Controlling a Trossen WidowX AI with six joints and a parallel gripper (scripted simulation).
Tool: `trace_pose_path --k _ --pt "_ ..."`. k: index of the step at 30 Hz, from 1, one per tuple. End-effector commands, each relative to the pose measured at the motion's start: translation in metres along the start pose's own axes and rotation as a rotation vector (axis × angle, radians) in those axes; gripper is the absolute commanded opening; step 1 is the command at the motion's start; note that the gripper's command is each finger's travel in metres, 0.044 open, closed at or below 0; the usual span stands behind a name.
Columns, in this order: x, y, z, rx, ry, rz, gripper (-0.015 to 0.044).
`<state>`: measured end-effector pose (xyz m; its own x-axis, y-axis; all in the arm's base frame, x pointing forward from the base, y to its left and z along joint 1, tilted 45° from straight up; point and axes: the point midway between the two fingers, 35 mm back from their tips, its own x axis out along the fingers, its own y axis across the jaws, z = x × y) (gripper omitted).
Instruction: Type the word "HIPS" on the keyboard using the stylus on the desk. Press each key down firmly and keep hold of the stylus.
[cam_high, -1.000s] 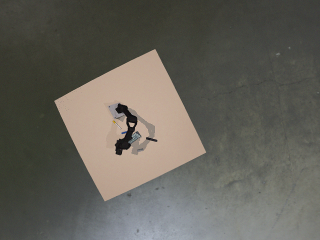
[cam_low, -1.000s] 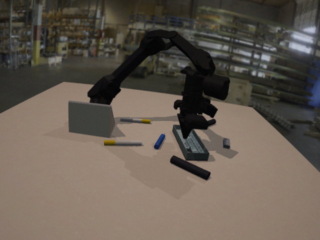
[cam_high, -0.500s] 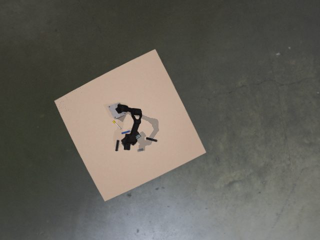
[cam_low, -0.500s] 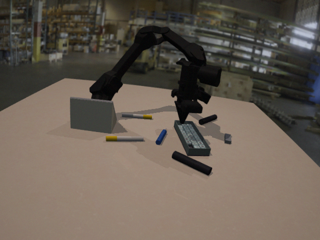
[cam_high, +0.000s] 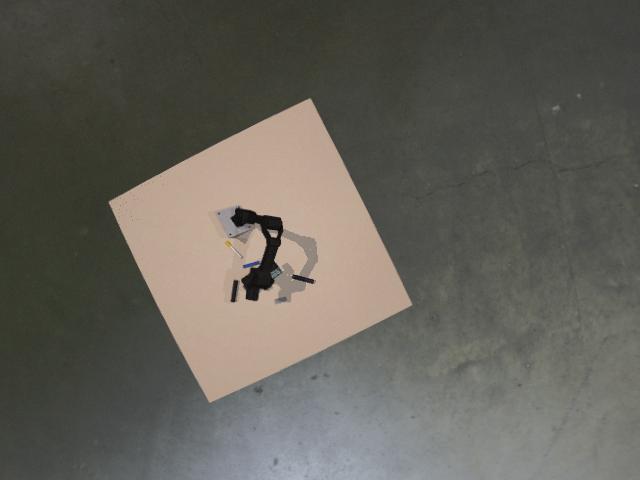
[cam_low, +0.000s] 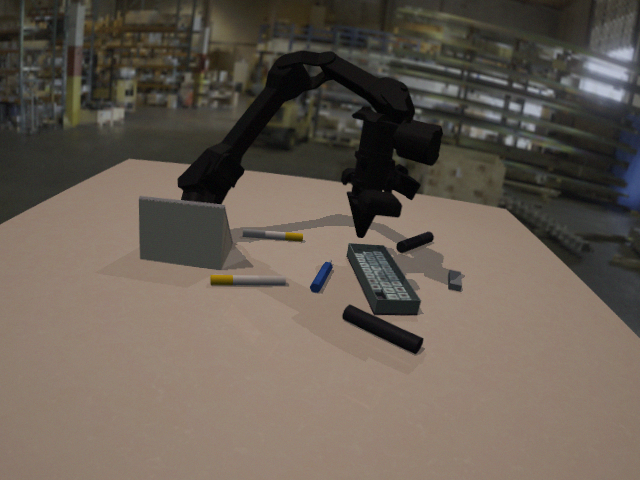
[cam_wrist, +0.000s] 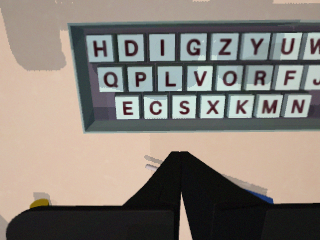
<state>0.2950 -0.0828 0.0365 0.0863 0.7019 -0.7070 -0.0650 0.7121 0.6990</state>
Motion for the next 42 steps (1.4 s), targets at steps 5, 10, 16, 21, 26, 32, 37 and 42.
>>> trace_pose_path --k 5,10,16,21,26,32,37,42 --pt "-0.035 -0.002 0.000 -0.002 -0.013 -0.010 0.0000" --pt "-0.030 -0.004 0.001 0.005 -0.024 -0.011 0.0000" --pt "-0.031 -0.004 0.000 0.004 -0.023 -0.011 0.0079" --pt "-0.031 -0.004 0.000 0.004 -0.023 -0.011 0.0000" --pt "-0.031 -0.004 0.000 0.004 -0.023 -0.011 0.0000" --pt "-0.031 -0.004 0.000 0.004 -0.023 -0.011 0.0053" --pt "-0.022 -0.016 -0.013 -0.219 -0.032 0.078 0.0150" --pt "-0.011 -0.028 -0.033 -0.537 -0.106 0.196 0.0150"
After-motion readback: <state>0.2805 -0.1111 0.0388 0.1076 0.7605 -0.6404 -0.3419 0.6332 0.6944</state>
